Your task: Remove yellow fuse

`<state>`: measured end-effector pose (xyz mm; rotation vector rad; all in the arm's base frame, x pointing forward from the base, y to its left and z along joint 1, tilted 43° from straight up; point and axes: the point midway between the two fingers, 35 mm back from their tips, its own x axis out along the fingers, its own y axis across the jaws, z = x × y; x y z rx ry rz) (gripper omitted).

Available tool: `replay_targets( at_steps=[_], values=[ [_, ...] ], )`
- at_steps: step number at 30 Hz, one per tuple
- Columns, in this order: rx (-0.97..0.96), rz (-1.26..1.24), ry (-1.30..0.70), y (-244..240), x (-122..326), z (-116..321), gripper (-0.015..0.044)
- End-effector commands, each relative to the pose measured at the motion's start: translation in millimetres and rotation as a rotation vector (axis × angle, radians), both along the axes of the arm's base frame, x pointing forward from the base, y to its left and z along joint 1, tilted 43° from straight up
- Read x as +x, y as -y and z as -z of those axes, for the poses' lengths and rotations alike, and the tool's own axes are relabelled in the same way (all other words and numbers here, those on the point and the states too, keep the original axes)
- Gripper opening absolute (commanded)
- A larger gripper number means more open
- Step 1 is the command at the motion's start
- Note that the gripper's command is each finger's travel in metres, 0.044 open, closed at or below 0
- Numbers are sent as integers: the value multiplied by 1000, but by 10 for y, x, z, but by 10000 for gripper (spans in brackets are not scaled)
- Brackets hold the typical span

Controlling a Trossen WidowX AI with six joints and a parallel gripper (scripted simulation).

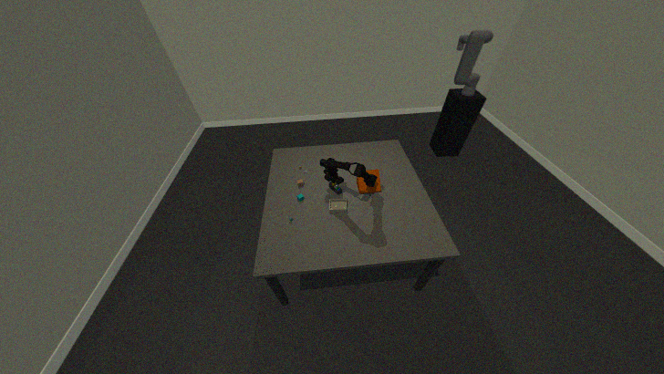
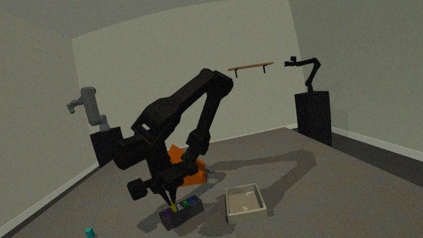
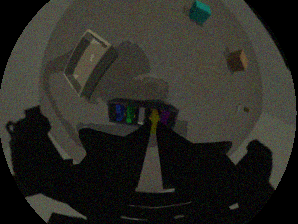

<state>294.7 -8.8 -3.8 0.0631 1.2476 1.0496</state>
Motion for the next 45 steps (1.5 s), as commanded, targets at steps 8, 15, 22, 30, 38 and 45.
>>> replay_targets(
  at_steps=[8,15,22,30,38,45],
  values=[
    [-4,-3,3,47,7,-46,0],
    [-3,-3,3,70,8,-73,0],
    [-3,-2,3,93,8,-99,0],
    [-3,-2,2,156,15,-167,0],
    [-4,-2,2,241,20,-260,0],
    [-8,-1,2,173,42,-343,0]
  ],
)
